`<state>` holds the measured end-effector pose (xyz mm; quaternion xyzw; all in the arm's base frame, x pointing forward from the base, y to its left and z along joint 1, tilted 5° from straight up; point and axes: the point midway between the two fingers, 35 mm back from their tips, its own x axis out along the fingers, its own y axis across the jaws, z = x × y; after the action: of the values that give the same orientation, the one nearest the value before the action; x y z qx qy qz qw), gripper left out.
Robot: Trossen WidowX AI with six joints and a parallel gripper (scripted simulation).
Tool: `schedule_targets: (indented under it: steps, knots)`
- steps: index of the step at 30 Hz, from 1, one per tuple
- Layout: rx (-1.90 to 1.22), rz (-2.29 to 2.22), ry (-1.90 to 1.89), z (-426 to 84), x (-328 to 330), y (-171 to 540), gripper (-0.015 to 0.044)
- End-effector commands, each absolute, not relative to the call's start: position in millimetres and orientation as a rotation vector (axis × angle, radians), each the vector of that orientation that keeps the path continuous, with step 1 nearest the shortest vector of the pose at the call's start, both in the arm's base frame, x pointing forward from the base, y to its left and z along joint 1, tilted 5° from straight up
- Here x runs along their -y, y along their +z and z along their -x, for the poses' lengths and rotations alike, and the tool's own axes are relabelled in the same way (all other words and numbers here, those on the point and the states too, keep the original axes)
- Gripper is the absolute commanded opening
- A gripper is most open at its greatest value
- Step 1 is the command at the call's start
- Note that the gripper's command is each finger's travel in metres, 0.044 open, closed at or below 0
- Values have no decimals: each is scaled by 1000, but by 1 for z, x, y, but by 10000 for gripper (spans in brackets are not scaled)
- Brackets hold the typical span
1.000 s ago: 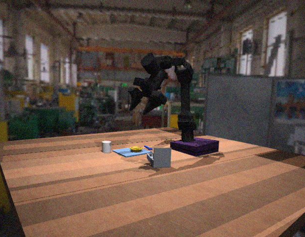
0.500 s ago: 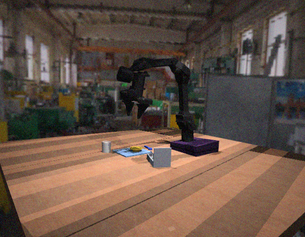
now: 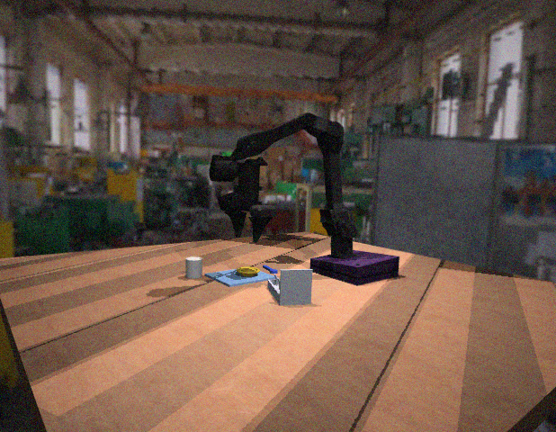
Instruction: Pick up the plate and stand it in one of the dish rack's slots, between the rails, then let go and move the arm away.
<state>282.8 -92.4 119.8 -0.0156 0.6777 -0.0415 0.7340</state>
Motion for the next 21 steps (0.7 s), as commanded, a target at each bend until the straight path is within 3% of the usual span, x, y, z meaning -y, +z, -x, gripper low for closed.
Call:
schedule_targets:
  steps: [1, 21]
  knots:
    - [-1498, 34, -82, -276, 93, 83, 400]
    - [-1498, 34, -83, -279, 97, 59, 400]
